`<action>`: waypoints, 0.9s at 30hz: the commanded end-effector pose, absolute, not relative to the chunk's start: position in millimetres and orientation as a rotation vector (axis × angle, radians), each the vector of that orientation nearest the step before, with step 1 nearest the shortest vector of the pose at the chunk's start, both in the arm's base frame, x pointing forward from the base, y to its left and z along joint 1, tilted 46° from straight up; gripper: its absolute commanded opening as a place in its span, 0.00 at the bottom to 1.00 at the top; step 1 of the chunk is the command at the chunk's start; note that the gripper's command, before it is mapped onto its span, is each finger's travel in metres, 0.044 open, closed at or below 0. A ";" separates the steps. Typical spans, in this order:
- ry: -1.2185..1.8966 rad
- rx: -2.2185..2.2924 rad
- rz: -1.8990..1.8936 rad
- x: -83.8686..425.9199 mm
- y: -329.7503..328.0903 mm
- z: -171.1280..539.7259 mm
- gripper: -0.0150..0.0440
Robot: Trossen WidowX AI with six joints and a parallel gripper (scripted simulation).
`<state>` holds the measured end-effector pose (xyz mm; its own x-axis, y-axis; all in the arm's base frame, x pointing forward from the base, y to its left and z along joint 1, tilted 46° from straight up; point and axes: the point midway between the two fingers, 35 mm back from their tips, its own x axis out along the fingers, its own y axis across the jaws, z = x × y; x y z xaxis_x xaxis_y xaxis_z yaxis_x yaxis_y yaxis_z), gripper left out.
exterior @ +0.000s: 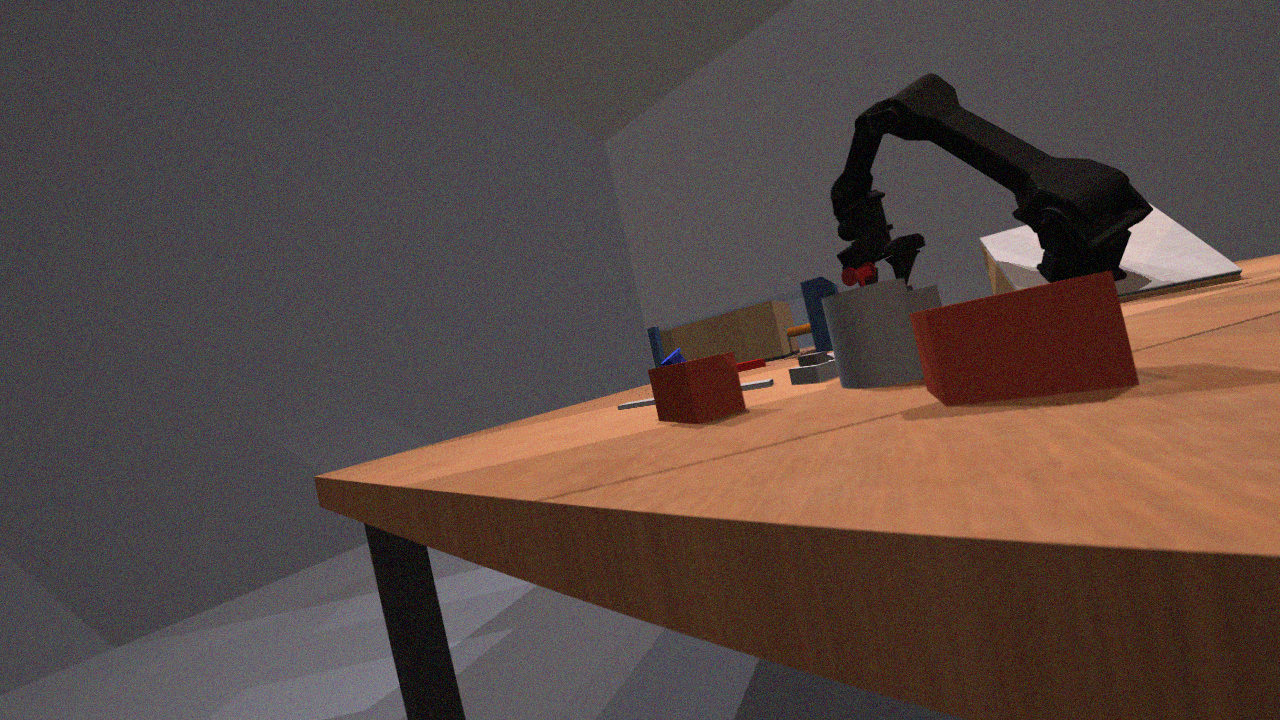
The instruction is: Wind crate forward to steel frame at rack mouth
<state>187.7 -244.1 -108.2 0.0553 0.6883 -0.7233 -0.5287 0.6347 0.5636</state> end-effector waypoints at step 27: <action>1.199 0.162 0.930 187.8 -244.3 -107.9 0.25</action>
<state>186.9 -243.3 -107.4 0.0528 0.6923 -0.7197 -0.5265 0.6317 0.5690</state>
